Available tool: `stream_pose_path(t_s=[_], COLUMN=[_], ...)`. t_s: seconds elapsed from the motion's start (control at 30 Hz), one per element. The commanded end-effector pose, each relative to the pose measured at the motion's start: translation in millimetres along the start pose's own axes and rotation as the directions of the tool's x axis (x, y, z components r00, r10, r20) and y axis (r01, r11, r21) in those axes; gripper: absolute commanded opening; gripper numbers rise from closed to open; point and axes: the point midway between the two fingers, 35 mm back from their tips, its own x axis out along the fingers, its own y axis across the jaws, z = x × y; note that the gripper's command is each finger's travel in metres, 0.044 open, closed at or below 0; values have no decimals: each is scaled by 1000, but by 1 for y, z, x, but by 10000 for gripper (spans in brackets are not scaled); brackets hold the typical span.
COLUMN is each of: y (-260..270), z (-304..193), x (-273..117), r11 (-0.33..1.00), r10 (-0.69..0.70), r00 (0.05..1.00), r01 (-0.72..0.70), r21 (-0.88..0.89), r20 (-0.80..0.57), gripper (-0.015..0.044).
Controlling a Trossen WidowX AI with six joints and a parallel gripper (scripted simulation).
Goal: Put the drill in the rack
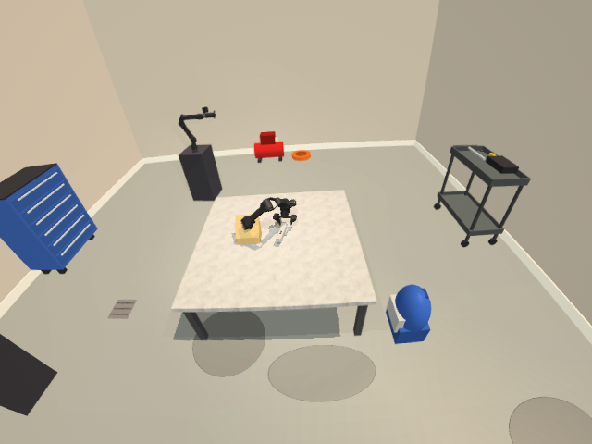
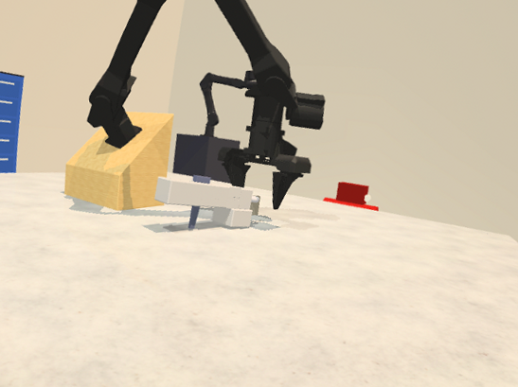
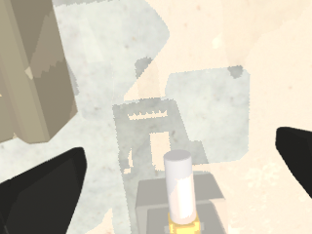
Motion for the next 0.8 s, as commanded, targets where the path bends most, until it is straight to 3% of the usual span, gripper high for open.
stream_pose_path(t_s=[0.0, 0.43, 0.77], y=[1, 2, 1], z=[-3, -9, -7], x=[7, 24, 21], r11=[1000, 1000, 1000], r10=[1, 1, 1], r00=[1000, 1000, 1000], r01=[-1, -1, -1], r21=[-4, -4, 0], r20=[-7, -9, -4], gripper=[440, 440, 177])
